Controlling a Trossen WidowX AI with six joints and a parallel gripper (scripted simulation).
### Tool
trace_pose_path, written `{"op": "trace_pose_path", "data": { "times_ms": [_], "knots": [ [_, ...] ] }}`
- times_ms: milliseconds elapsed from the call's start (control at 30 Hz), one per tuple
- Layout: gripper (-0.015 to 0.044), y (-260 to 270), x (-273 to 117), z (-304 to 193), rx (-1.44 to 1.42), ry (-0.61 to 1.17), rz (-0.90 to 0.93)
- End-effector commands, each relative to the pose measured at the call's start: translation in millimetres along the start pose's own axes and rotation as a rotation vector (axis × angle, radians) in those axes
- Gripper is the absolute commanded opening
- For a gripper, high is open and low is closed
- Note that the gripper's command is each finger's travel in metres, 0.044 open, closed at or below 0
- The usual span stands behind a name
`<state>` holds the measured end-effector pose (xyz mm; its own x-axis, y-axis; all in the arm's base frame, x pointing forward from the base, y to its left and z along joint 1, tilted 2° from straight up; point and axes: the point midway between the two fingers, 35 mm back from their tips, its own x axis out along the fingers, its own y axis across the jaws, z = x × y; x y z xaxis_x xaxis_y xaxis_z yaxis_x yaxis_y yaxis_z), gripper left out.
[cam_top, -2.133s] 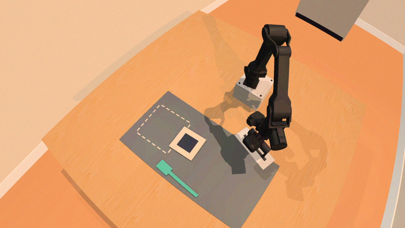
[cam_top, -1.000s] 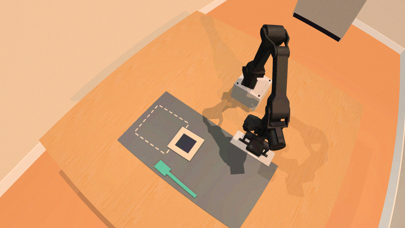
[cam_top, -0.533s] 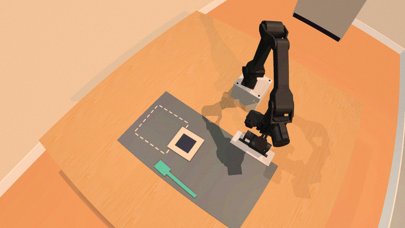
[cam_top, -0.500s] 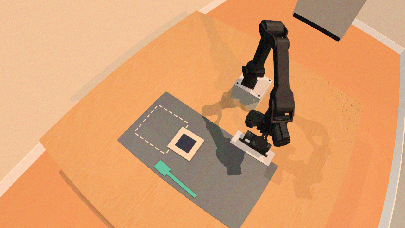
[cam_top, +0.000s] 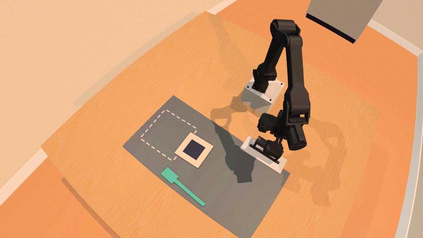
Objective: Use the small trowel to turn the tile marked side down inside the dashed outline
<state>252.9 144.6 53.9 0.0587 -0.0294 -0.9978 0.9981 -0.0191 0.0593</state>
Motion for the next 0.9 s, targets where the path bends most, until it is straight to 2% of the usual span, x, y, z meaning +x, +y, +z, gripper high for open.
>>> {"op": "trace_pose_path", "data": {
  "times_ms": [0, 867],
  "knots": [
    [0.0300, -2, 2, 0, -0.100, -0.013, 0.027],
    [0.0300, -12, 21, -8, -0.925, -0.183, 0.198]
  ]
}}
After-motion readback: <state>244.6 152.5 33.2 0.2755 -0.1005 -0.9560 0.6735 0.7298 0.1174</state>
